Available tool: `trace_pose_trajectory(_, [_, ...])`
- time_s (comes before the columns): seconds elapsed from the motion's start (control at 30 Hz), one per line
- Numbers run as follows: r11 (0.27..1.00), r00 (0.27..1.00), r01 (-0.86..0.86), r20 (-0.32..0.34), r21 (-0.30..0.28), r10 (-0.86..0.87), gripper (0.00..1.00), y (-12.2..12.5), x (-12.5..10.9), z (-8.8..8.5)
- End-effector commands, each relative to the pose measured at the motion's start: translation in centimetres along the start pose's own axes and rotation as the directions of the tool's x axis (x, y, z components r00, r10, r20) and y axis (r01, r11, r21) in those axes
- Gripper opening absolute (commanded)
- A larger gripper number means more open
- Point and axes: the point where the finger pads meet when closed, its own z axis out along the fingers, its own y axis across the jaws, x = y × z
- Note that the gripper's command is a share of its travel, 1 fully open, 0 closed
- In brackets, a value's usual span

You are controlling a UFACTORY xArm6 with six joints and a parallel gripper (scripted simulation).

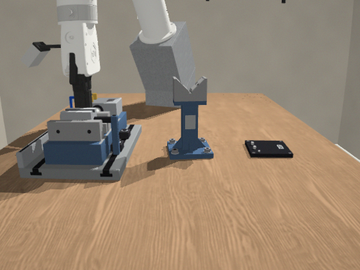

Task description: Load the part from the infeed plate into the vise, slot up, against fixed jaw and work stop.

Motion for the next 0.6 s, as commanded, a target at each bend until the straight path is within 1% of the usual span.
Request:
trace_pose_trajectory(0.0, [1.0,1.0,0.0,0.0,0.003,0.0,0.0,-0.28,0.02,-0.08])
trace_pose_trajectory(0.57, [1.0,1.0,0.0,0.0,0.003,0.0,0.0,-0.73,0.02,-0.08])
